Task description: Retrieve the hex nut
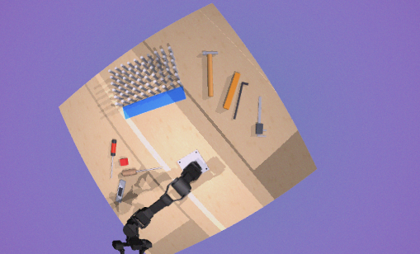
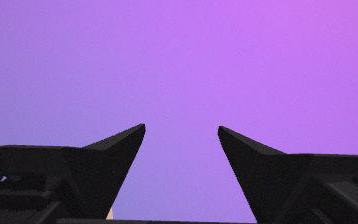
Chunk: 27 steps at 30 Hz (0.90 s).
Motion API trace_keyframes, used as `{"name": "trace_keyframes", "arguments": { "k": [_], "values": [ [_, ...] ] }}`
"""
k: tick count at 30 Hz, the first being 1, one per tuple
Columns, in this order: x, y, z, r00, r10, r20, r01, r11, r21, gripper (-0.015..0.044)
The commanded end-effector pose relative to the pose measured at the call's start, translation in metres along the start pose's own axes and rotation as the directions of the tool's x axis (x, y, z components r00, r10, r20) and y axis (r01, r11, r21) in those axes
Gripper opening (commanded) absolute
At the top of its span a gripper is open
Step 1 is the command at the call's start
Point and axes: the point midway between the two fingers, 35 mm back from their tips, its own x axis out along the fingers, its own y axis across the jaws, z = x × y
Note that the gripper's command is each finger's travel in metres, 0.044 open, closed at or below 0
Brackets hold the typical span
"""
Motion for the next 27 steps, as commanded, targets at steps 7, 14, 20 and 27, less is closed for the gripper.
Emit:
{"name": "trace_keyframes", "arguments": {
  "k": [7, 14, 20, 27],
  "values": [
    [-0.037, -0.036, -0.037, 0.978, -0.152, -0.145, 0.156, 0.988, 0.019, 0.0440],
    [-0.122, -0.090, -0.096, 0.836, -0.392, -0.383, 0.422, 0.906, -0.007, 0.0440],
    [-0.212, -0.121, -0.135, 0.626, -0.553, -0.551, 0.618, 0.782, -0.084, 0.0440],
    [-0.333, -0.138, -0.161, 0.285, -0.677, -0.679, 0.805, 0.553, -0.214, 0.0440]
  ]
}}
